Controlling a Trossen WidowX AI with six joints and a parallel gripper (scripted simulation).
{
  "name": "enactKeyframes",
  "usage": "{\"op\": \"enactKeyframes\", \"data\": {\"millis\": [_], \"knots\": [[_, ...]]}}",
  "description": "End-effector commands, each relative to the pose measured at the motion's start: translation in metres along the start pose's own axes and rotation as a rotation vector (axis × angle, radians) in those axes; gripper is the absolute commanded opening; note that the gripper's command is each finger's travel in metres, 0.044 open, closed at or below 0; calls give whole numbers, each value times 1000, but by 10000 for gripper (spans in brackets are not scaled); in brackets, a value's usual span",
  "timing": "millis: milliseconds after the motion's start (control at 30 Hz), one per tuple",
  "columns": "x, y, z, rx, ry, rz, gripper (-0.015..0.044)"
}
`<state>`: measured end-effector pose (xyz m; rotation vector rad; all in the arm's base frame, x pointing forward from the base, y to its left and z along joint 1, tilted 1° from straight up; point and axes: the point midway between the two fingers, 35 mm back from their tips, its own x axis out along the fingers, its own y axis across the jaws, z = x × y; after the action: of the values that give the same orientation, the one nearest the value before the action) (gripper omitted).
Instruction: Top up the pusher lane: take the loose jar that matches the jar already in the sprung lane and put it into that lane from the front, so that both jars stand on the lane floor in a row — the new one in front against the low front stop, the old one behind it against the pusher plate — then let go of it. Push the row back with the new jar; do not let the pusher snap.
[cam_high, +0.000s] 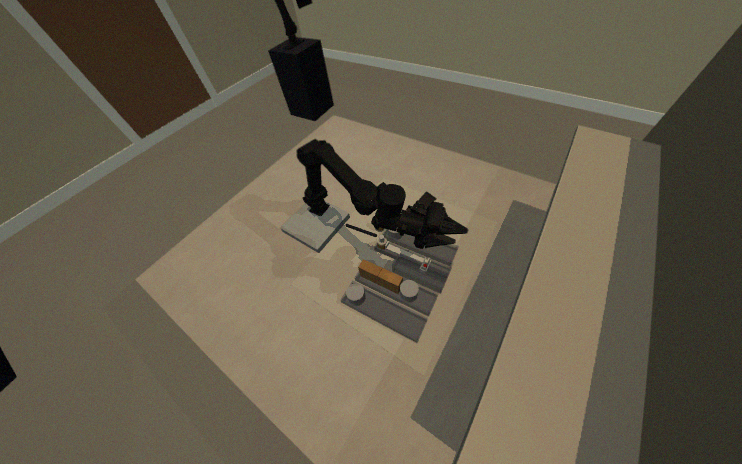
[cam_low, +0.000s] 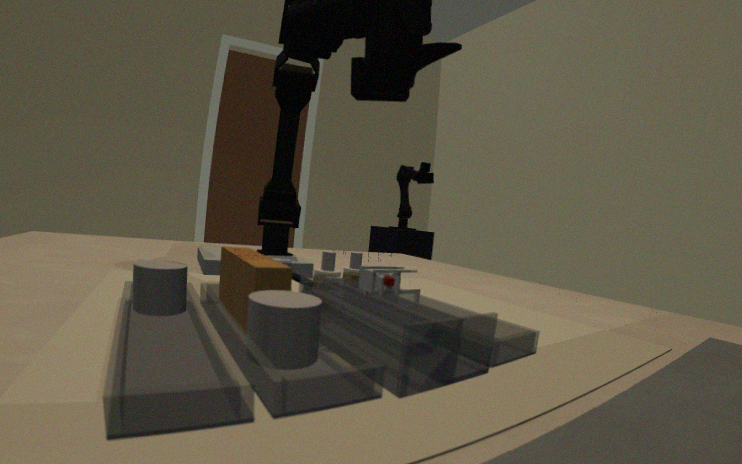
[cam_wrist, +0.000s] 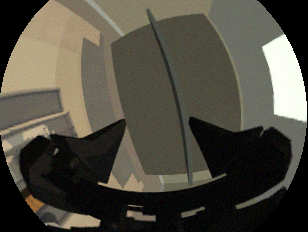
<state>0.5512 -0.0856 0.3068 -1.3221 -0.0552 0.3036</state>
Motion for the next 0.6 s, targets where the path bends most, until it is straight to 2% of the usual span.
{"op": "enactKeyframes", "data": {"millis": [0, 267, 567], "knots": [[-5, 70, 34, 478, 131, 267, 440], [-38, 139, 71, 888, 384, 512, 440], [-106, 204, 109, 1213, 822, 701, 440]]}}
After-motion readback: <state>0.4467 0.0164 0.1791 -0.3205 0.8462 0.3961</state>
